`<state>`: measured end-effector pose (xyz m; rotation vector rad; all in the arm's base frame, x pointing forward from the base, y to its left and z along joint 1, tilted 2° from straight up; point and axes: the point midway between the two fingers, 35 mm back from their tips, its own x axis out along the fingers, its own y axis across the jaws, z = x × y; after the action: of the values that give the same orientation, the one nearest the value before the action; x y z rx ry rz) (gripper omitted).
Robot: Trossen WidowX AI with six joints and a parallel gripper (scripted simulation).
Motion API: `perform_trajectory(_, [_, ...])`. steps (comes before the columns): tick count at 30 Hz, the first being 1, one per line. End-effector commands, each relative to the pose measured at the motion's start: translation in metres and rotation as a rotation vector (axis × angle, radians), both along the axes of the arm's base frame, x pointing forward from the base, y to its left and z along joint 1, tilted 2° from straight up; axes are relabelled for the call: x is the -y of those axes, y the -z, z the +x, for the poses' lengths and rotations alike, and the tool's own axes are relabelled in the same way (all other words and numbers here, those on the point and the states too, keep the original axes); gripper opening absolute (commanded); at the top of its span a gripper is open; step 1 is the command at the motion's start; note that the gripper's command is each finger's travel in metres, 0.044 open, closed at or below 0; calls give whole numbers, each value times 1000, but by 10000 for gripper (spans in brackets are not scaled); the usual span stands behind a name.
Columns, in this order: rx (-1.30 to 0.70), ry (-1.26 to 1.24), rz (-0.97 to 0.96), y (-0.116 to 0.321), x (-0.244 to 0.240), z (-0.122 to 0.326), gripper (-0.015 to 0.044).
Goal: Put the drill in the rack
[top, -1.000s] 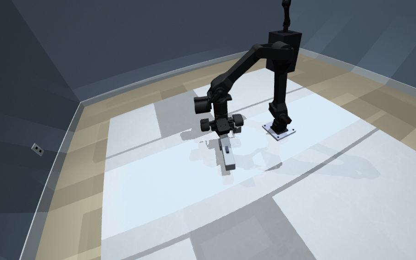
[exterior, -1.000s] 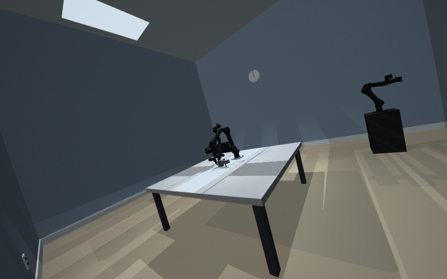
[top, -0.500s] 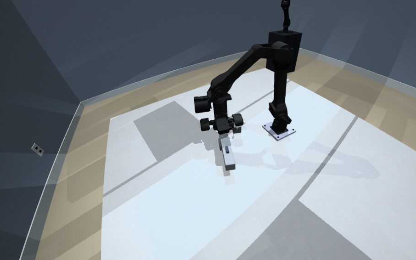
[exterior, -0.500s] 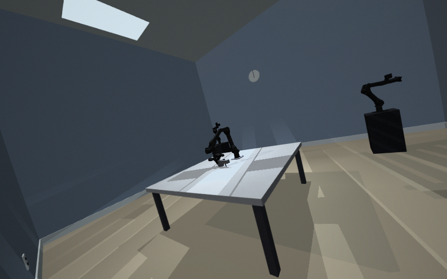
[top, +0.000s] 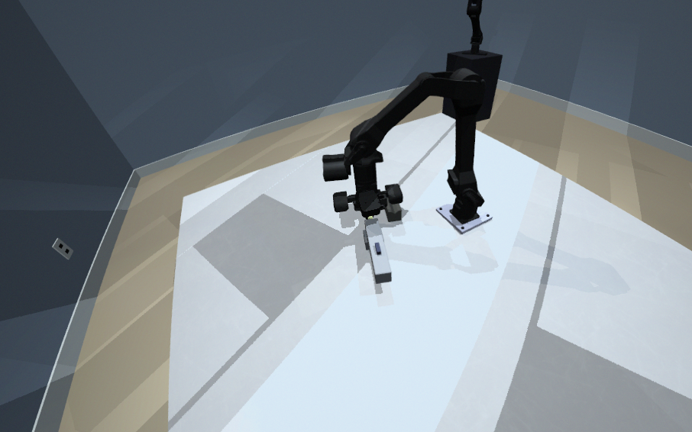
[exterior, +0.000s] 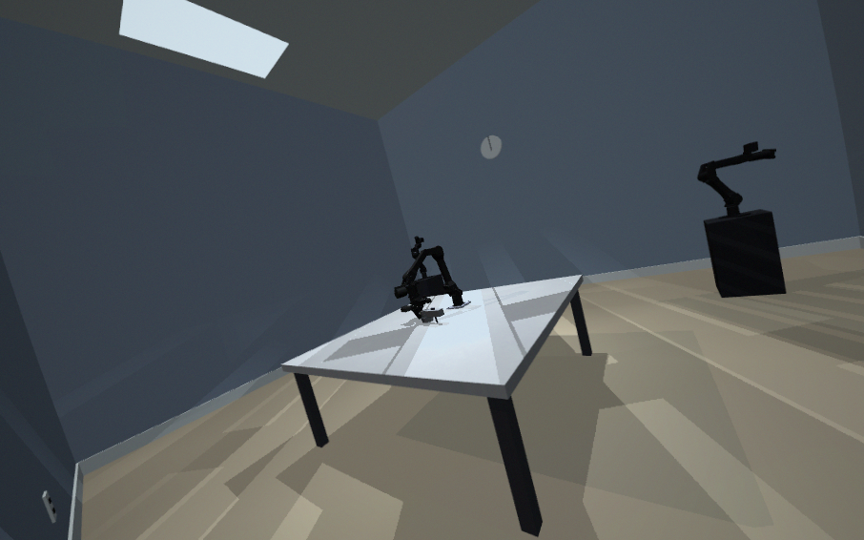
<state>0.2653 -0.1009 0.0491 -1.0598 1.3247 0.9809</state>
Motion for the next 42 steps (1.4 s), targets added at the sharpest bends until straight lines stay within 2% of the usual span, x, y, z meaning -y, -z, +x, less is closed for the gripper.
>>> perform_trajectory(1, [2, -3, 2, 0, 6, -1, 0])
perform_trajectory(8, [2, -3, 1, 1, 17, -3, 0])
perform_trajectory(25, [2, -3, 2, 2, 9, -2, 440])
perform_trajectory(42, [2, -3, 2, 4, 2, 1, 440])
